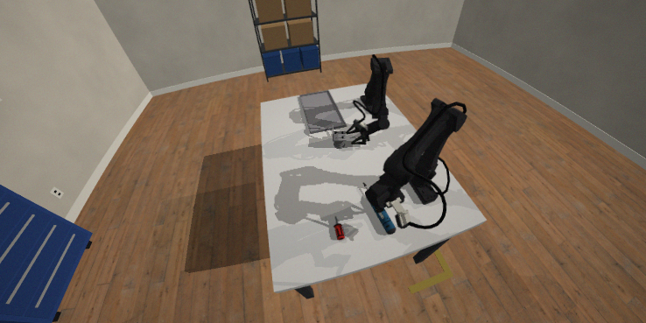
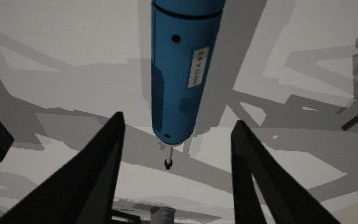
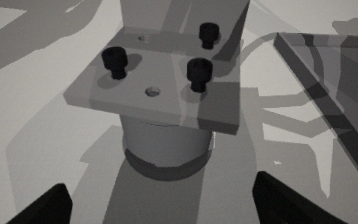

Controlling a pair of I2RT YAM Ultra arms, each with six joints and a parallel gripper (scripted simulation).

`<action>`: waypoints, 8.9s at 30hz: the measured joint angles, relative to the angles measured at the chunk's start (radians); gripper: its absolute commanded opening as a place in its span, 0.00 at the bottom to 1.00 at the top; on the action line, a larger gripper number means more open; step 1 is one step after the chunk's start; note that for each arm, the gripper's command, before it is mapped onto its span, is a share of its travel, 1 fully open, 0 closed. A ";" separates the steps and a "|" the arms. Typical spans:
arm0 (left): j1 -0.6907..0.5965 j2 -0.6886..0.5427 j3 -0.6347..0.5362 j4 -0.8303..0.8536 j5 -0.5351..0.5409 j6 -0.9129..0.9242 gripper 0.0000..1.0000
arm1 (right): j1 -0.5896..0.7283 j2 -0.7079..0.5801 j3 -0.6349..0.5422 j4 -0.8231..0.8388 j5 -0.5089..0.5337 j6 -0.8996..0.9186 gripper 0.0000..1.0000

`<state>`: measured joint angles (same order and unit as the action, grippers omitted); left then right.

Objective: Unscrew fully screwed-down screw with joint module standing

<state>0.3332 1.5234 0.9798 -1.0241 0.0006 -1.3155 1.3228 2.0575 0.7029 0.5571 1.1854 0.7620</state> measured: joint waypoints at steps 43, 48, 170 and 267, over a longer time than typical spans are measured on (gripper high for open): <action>0.000 0.000 0.000 0.000 0.000 0.000 0.65 | 0.000 -0.248 0.030 -0.267 0.004 0.003 0.86; 0.000 0.000 0.000 0.000 0.000 0.000 0.65 | 0.000 -0.291 0.044 -0.315 0.004 0.003 0.86; 0.000 0.000 0.000 0.000 0.000 0.000 0.65 | -0.182 -0.406 0.763 -1.021 -0.802 -0.285 0.86; -0.259 -0.055 -0.103 0.304 0.075 0.526 0.65 | -0.239 -0.386 0.941 -1.149 -1.097 -0.388 0.86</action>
<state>0.0742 1.4681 0.8768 -0.7204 0.0753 -0.7895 1.0836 1.6718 1.6440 -0.5922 0.0883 0.3737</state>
